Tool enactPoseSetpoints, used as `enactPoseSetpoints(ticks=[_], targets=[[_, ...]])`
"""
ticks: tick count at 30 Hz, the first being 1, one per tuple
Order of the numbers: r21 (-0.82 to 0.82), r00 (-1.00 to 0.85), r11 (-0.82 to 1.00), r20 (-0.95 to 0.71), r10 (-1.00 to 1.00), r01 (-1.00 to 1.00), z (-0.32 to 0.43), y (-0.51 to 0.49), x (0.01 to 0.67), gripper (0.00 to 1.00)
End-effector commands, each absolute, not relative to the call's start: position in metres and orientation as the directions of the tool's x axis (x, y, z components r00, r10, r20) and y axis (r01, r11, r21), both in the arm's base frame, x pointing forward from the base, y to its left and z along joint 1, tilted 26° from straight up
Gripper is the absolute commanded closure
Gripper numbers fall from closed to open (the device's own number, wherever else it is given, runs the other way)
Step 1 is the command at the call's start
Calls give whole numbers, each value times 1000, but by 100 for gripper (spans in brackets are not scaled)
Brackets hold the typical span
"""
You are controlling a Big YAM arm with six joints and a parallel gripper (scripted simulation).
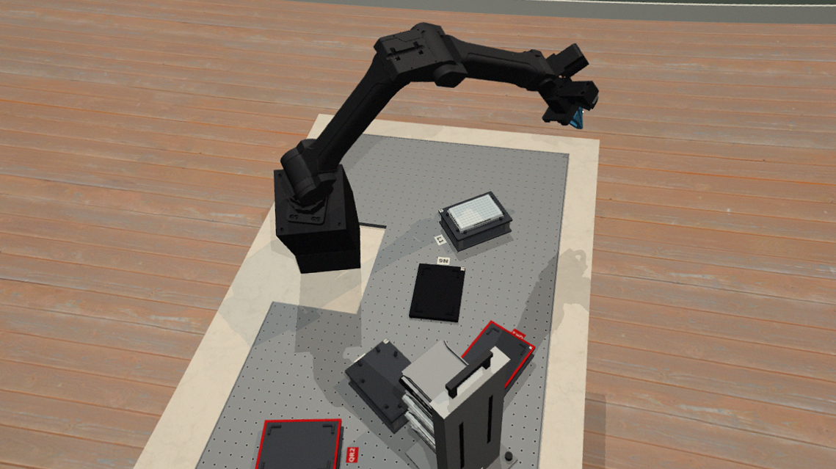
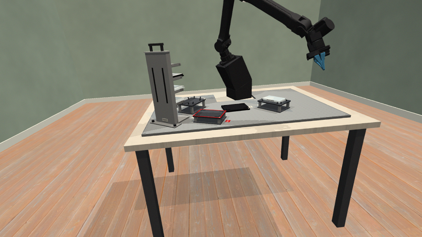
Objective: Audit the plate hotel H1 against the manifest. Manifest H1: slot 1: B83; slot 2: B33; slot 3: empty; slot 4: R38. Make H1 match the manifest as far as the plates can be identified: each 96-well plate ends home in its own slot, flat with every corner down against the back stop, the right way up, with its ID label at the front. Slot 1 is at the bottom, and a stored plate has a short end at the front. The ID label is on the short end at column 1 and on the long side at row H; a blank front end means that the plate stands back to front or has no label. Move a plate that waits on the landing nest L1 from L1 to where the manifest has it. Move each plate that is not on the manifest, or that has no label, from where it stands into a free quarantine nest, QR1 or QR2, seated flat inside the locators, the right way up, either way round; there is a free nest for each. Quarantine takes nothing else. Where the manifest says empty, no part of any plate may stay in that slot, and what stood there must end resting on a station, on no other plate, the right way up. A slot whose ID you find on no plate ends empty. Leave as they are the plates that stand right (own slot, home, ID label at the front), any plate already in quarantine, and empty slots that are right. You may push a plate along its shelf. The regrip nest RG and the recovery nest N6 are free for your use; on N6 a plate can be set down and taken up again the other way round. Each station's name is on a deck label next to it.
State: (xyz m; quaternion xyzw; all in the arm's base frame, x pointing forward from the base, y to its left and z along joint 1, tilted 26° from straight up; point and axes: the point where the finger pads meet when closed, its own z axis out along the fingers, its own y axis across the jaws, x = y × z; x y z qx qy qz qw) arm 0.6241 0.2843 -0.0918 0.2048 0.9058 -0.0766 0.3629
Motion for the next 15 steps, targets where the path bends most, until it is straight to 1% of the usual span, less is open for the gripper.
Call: enactPoseSetpoints(ticks=[1,4,6,7,8,9,11,12,15], targets=[[36,-628,906,-709,320,421,-66,275,636,100],[10,-647,907,-697,309,422,-83,262,627,100],[14,-643,906,-700,311,422,-77,258,627,100],[-31,-675,907,-679,288,419,-78,253,621,100],[-11,-659,909,-692,294,417,-56,261,639,100],[-19,-663,910,-691,287,414,-44,261,642,100],[-19,-663,910,-691,287,414,-44,261,642,100],[-59,-692,909,-669,270,412,-60,246,621,100],[-36,-676,910,-682,280,413,-55,240,622,100]])
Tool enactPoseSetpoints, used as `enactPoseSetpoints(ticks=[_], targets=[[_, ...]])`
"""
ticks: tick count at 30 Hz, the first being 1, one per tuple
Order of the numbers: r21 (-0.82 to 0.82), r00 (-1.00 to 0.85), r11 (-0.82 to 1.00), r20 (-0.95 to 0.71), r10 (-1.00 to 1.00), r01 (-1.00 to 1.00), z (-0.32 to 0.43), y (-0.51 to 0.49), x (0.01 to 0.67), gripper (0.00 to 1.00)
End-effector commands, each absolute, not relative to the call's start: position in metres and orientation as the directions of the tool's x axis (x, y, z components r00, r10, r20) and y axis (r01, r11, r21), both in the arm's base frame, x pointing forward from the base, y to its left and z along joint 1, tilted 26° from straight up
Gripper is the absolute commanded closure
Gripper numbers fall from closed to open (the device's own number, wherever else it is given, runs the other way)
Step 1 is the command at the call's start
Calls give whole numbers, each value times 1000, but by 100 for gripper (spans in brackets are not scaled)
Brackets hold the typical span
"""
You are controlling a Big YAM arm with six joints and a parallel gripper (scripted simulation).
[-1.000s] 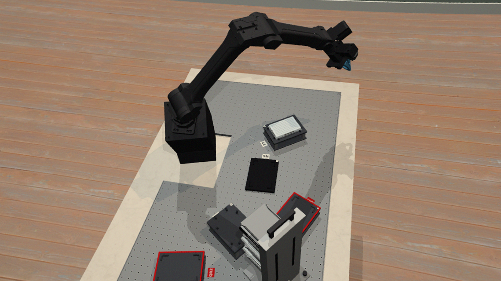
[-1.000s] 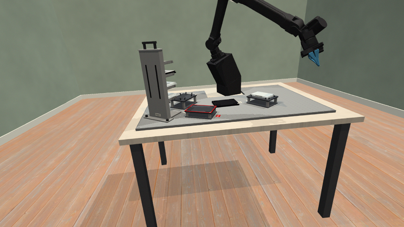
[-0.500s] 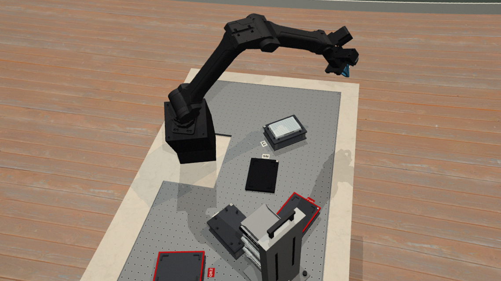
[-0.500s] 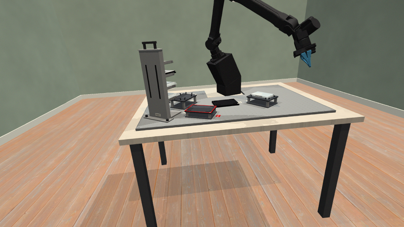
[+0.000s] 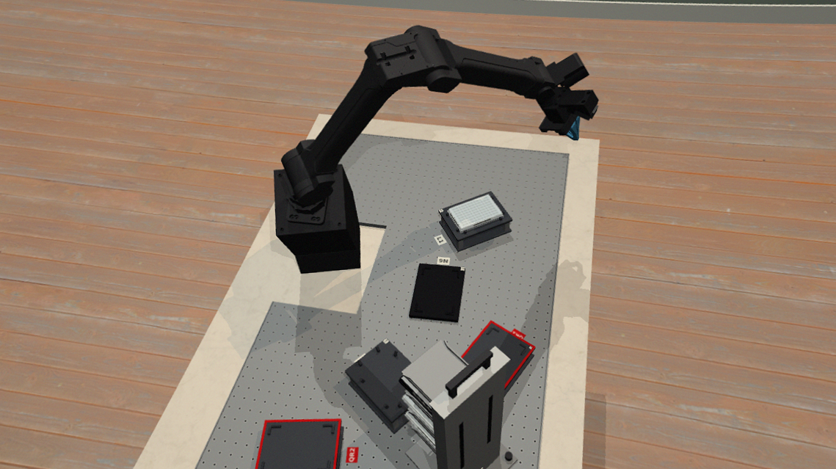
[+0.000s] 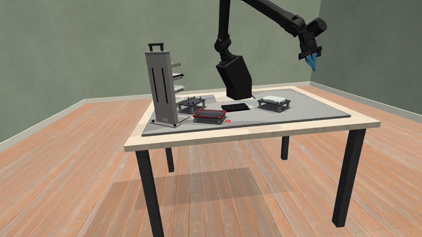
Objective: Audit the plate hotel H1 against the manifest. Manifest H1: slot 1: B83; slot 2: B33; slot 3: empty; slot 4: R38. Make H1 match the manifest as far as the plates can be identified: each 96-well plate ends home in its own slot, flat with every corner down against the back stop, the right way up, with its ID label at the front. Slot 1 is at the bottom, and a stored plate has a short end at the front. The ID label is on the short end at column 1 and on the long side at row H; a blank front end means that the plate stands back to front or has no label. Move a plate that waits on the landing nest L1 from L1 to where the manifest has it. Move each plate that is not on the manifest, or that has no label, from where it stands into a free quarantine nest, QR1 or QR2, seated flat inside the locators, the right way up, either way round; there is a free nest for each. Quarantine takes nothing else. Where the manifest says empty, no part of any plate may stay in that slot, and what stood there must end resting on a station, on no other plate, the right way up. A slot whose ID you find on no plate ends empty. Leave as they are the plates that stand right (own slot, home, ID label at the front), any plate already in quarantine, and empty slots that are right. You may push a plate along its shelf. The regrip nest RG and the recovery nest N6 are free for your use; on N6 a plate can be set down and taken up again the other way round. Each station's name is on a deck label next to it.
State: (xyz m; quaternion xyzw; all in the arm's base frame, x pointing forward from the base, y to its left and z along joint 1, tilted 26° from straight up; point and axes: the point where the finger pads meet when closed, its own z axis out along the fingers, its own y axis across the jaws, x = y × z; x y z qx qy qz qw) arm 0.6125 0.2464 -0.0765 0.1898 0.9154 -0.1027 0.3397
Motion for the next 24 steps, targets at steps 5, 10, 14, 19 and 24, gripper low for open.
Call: enactPoseSetpoints(ticks=[5,10,14,19,24], targets=[[-54,-689,910,-672,272,412,-63,224,612,100],[-125,-739,910,-632,235,396,-48,208,603,100],[-140,-749,908,-622,229,394,-57,201,597,100],[-105,-723,911,-647,242,399,-40,191,598,100],[-179,-779,909,-593,206,376,-44,182,599,100]])
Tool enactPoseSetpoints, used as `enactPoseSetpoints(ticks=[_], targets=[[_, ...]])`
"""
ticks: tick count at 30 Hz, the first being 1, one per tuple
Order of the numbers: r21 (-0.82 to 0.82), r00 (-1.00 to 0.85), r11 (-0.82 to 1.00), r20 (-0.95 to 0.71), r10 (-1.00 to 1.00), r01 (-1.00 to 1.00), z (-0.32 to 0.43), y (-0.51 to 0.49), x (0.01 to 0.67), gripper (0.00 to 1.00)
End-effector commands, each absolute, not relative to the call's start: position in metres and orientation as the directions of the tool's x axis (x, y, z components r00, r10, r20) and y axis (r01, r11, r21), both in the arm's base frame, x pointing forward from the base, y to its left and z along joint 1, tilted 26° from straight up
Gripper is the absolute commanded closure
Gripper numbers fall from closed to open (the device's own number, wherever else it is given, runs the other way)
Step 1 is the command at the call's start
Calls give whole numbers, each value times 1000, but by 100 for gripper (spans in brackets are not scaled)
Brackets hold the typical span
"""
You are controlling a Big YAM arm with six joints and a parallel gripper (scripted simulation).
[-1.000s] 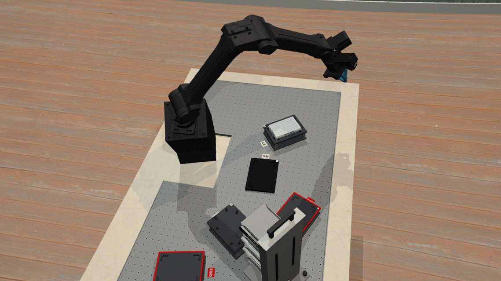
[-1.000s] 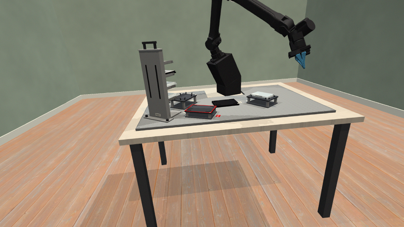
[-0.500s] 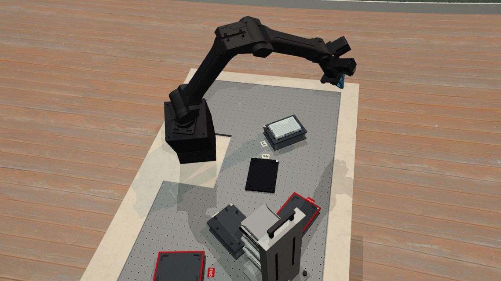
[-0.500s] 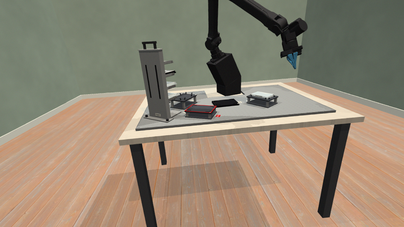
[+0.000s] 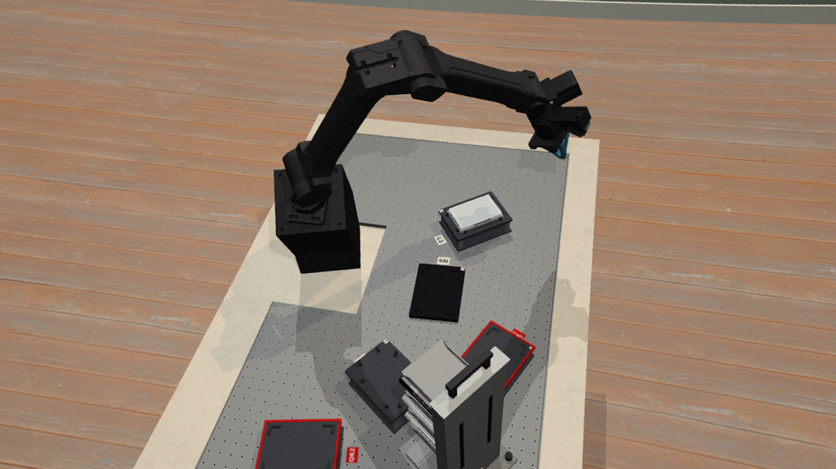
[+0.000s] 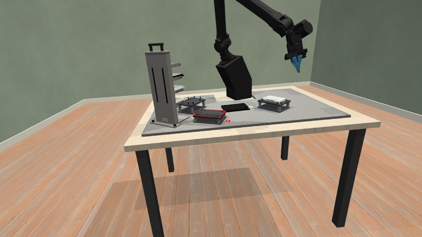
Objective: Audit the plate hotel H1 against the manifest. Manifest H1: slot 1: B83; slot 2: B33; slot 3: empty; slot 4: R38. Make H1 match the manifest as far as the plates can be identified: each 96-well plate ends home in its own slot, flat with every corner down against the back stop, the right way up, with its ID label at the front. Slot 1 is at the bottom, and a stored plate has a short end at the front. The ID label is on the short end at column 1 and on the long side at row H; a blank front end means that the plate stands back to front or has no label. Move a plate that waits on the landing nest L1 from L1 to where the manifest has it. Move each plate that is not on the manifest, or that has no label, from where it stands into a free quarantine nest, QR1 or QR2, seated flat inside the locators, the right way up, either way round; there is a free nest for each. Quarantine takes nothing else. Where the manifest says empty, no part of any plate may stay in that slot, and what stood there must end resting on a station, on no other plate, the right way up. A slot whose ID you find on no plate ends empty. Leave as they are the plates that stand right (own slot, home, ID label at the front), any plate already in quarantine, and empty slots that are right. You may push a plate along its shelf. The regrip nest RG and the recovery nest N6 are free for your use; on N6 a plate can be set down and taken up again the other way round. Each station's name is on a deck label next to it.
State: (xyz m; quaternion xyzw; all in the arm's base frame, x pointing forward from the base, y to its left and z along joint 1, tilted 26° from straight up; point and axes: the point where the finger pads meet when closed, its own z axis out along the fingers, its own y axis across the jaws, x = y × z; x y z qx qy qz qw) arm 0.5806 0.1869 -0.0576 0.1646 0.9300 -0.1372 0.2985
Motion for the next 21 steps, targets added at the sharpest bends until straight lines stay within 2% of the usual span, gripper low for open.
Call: enactPoseSetpoints(ticks=[1,7,13,14,15,21], targets=[[-187,-783,908,-587,203,375,-37,172,582,100],[-192,-787,907,-583,201,374,-50,161,574,100],[-168,-769,910,-604,209,379,-28,147,569,100],[-222,-811,906,-554,188,361,-42,141,558,100],[-219,-809,907,-557,185,358,-35,147,575,100],[-230,-816,907,-549,179,353,-23,126,551,100]])
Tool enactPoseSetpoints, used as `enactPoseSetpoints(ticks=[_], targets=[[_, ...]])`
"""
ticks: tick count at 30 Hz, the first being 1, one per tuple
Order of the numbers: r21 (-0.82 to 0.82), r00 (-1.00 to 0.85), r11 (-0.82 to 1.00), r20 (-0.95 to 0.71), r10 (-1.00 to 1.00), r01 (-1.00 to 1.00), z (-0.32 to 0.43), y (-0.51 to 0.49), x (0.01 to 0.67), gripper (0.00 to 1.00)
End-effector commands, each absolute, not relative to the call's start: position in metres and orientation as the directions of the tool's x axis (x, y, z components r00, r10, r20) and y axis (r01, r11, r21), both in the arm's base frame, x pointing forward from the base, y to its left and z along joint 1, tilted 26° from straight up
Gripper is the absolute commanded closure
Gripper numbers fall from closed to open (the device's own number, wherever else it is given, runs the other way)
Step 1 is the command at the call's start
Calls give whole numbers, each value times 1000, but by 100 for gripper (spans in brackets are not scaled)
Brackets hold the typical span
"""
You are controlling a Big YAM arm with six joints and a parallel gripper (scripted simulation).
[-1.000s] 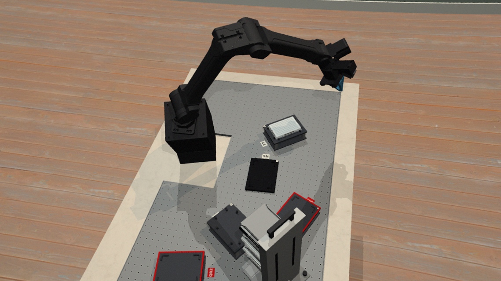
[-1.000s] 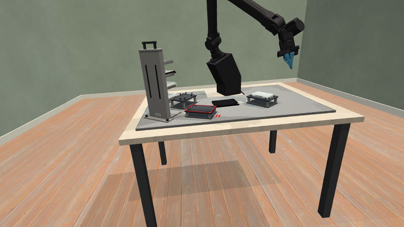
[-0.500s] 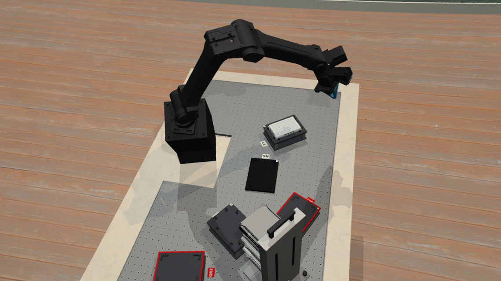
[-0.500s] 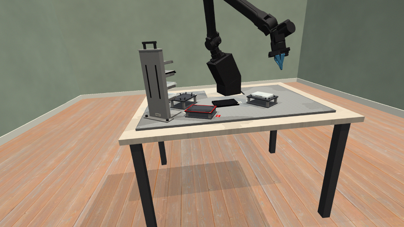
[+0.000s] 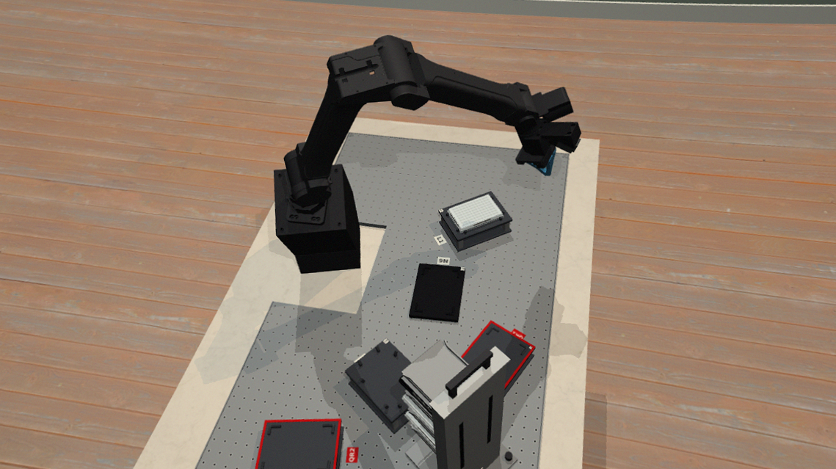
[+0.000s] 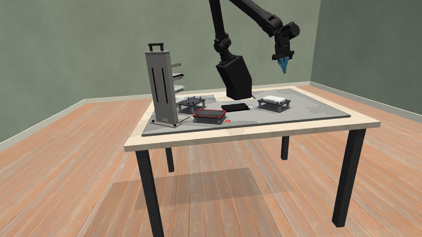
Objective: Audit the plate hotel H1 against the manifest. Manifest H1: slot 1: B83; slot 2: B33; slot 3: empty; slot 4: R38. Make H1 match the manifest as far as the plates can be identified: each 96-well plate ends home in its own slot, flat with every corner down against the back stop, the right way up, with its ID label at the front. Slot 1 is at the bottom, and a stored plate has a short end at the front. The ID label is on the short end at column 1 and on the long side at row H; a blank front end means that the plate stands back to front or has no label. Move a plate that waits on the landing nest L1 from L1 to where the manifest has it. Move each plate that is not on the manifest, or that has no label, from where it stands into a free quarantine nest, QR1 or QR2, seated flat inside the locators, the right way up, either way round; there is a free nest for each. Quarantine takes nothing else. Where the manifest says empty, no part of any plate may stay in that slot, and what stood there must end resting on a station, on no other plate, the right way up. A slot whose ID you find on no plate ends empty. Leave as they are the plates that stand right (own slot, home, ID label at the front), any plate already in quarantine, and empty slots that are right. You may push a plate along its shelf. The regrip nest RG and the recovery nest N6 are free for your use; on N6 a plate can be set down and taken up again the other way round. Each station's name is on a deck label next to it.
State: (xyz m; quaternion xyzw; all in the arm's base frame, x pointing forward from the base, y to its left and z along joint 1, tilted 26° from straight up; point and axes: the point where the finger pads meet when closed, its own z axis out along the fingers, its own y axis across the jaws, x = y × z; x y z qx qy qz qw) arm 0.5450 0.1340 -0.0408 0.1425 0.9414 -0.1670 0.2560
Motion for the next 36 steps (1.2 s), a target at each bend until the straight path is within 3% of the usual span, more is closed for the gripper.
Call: enactPoseSetpoints(ticks=[1,36], targets=[[-230,-816,907,-549,179,353,-23,126,551,100],[-319,-889,902,-438,132,291,-8,56,483,100]])
